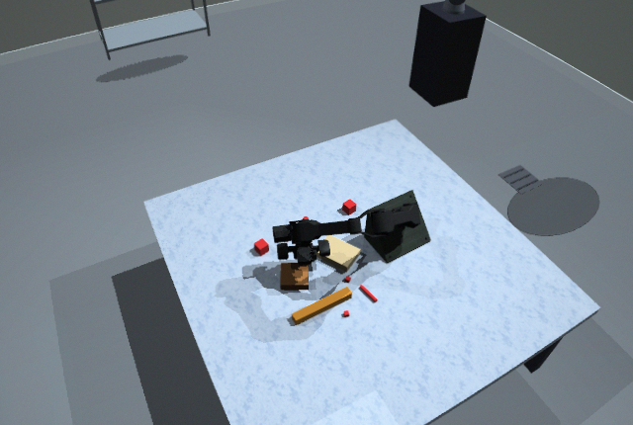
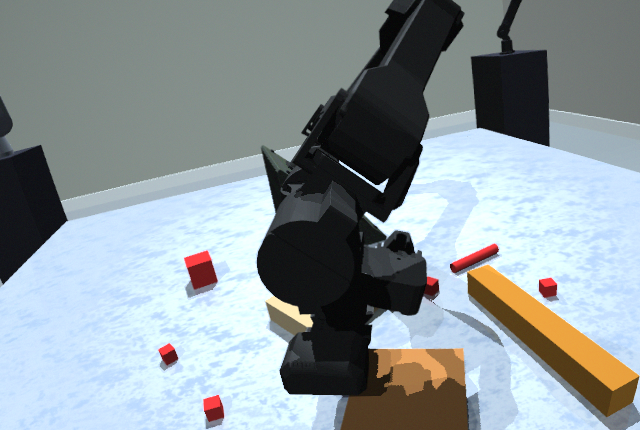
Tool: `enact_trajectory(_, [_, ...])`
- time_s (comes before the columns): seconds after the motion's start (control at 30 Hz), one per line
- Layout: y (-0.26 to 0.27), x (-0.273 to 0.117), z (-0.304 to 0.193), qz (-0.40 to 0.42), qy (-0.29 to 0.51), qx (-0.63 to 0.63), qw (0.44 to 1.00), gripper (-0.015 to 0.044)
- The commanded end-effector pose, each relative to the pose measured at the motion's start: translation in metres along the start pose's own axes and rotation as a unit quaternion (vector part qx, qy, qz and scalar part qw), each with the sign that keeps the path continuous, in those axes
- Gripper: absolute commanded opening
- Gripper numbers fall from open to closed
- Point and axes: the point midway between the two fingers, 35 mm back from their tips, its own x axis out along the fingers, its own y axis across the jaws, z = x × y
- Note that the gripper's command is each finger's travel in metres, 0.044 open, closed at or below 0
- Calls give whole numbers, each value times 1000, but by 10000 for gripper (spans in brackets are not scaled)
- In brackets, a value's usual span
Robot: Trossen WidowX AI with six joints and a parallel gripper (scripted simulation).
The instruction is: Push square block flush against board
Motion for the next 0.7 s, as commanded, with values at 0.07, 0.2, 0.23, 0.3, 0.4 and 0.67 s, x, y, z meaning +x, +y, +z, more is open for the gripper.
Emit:
enact_trajectory(0.07, [0,1,8,1,-2,-2,1000,0])
enact_trajectory(0.2, [-1,1,11,1,-2,-2,1000,0])
enact_trajectory(0.23, [-1,1,12,1,-2,-2,1000,0])
enact_trajectory(0.3, [-1,1,13,1,-2,-2,1000,0])
enact_trajectory(0.4, [-1,1,15,1,-3,-2,1000,0])
enact_trajectory(0.67, [-2,1,21,1,-3,-2,1000,0])
